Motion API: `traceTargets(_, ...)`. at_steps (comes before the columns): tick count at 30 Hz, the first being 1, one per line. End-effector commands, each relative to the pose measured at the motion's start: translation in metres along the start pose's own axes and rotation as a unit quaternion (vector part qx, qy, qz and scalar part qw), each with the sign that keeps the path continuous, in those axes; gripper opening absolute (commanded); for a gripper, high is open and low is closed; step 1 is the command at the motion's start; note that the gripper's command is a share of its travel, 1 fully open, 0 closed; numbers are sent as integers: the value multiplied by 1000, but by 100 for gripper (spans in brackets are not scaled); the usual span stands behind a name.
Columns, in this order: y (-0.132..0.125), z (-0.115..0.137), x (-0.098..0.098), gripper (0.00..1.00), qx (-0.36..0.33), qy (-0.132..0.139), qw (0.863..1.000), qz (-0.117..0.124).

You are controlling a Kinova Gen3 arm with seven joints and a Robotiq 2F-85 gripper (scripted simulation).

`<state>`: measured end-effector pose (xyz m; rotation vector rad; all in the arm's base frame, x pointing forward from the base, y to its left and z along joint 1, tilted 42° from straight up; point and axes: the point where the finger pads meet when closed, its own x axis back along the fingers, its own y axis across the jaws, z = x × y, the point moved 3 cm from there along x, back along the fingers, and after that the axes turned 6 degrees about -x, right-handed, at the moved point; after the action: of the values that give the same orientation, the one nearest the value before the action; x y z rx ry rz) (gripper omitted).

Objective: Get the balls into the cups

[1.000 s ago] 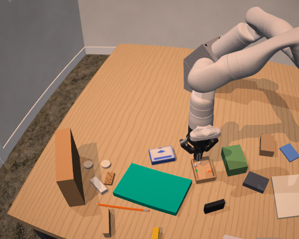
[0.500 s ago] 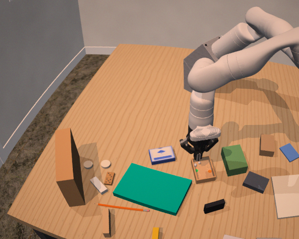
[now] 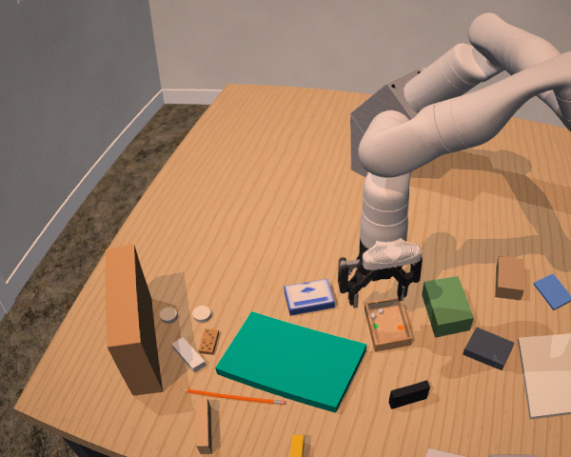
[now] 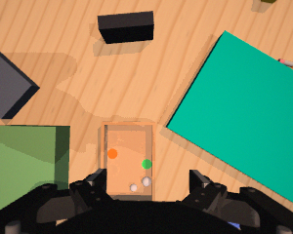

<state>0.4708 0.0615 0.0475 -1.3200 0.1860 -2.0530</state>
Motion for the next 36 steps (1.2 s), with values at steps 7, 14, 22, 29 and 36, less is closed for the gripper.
traceTargets(7, 0, -1, 3, 95, -6, 1, 1000, 1)
traceTargets(14, 0, -1, 3, 95, -6, 1, 1000, 1)
traceTargets(22, -1, -1, 3, 95, -6, 0, 1000, 2)
traceTargets(29, -12, -3, 3, 95, 2, 0, 1000, 2)
traceTargets(36, -24, -4, 3, 95, 2, 0, 1000, 2)
